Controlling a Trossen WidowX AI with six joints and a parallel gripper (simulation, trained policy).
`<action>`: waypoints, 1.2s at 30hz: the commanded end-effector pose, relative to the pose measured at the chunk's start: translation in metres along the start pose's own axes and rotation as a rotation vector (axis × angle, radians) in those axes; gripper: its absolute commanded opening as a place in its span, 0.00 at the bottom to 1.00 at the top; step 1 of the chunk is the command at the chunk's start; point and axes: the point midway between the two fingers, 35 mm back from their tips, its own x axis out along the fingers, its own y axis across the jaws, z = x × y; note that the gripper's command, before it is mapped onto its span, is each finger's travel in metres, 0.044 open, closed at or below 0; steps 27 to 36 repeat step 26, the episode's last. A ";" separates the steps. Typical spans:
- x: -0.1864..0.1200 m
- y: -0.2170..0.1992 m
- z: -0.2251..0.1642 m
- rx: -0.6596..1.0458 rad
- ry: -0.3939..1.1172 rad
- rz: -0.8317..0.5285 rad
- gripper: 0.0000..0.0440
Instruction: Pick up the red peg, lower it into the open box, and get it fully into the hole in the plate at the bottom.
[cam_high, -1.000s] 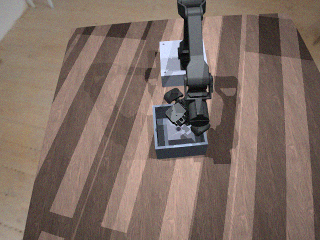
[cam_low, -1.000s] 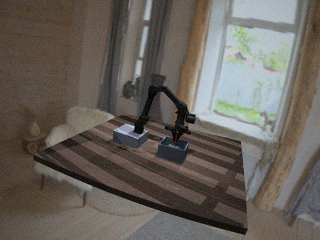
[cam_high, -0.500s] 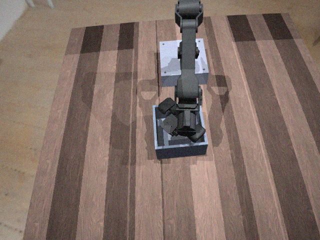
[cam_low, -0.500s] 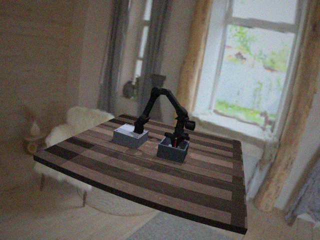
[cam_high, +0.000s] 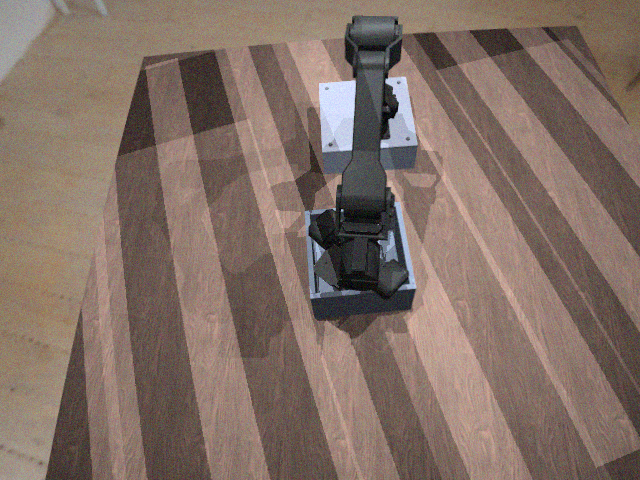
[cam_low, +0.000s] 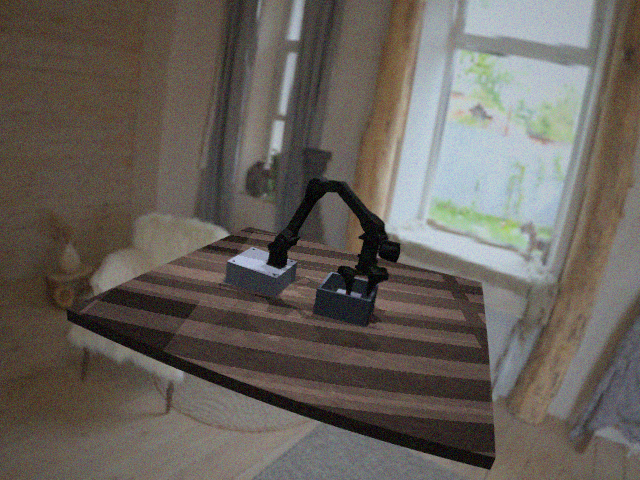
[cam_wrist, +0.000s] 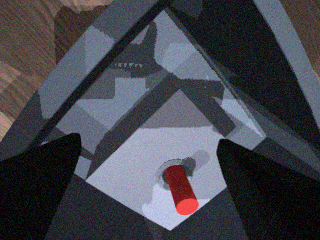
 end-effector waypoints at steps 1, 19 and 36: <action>-0.006 0.014 0.009 -0.002 0.013 0.052 1.00; -0.027 0.051 0.032 -0.028 -0.015 0.180 1.00; -0.027 0.051 0.032 -0.028 -0.015 0.181 1.00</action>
